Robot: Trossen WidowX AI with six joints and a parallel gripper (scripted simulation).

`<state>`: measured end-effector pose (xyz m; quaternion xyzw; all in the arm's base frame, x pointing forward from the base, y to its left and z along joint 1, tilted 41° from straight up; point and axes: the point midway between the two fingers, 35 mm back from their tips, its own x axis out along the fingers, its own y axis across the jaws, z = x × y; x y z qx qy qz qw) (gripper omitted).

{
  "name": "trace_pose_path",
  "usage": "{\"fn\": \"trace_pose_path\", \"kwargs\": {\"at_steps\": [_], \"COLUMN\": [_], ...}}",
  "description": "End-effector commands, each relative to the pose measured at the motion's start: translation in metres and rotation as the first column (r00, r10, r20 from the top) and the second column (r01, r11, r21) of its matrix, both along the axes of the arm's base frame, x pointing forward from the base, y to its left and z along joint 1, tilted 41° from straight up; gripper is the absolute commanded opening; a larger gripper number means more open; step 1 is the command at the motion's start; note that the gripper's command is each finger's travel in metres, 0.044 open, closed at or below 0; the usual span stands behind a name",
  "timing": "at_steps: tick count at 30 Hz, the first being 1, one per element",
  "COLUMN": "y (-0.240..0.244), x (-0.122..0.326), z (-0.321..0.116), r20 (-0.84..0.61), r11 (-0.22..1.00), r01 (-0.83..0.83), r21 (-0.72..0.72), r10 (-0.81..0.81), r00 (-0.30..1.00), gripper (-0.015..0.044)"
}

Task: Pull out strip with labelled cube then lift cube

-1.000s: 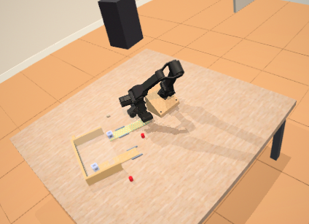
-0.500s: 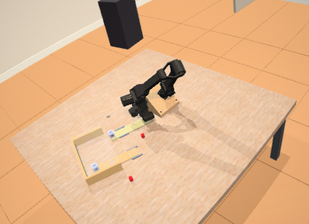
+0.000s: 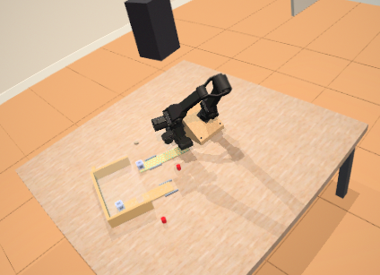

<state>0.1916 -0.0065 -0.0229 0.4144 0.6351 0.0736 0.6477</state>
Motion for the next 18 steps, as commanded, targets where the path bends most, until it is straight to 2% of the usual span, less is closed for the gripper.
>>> {"fn": "trace_pose_path", "kwargs": {"at_steps": [1, 8, 13, 17, 18], "y": [0.005, 0.005, -0.026, -0.027, -0.028], "x": [-0.007, -0.007, -0.005, -0.006, -0.004], "z": [-0.002, -0.002, 0.030, 0.032, 0.031], "r20": [-0.021, -0.021, -0.020, -0.021, -0.021], "r11": [1.000, 1.000, 1.000, 1.000, 1.000], "r01": [-0.009, -0.009, -0.008, -0.009, -0.009], "r21": [0.010, 0.010, 0.006, 0.007, 0.007], "r10": [0.009, 0.009, 0.008, 0.009, 0.009], "r00": [1.000, 1.000, 1.000, 1.000, 1.000], "gripper": [0.0000, 0.0000, 0.0000, 0.0000, 0.0026]}}
